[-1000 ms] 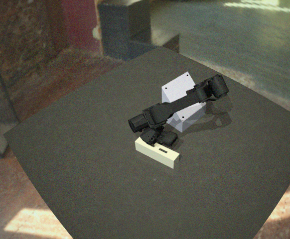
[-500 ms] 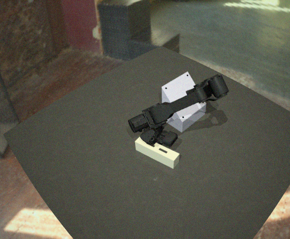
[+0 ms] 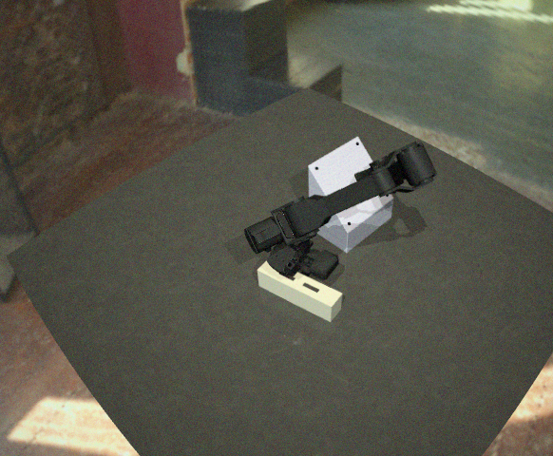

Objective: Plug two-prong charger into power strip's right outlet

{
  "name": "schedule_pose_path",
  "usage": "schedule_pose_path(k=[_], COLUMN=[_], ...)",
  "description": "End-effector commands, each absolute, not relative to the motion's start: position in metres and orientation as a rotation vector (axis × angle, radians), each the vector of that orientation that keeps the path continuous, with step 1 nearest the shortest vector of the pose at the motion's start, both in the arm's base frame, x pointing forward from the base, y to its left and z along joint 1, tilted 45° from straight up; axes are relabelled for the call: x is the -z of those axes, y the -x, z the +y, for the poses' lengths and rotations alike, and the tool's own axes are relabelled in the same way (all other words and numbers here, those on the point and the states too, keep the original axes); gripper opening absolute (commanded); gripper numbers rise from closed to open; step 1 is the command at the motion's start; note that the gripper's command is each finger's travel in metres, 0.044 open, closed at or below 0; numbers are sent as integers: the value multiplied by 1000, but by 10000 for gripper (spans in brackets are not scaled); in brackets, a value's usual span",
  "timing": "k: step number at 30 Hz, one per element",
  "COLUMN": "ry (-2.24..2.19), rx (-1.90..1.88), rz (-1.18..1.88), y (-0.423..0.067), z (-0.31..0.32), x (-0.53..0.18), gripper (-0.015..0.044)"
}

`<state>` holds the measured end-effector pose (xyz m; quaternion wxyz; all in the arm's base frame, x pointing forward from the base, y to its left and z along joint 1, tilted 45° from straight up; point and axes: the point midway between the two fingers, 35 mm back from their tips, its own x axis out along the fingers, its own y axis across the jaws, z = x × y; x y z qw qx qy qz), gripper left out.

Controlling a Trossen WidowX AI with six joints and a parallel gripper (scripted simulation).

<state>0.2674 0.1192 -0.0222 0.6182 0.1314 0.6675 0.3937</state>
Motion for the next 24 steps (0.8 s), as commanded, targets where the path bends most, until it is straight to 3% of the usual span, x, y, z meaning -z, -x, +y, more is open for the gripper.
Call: schedule_pose_path(k=[1, 20, 24], ry=[-302, -302, -302], rx=[-913, -906, -906], rz=[1506, 1536, 1536], y=[-275, -267, -267], z=[121, 119, 119], x=[20, 22, 22], gripper=[0, 0, 105])
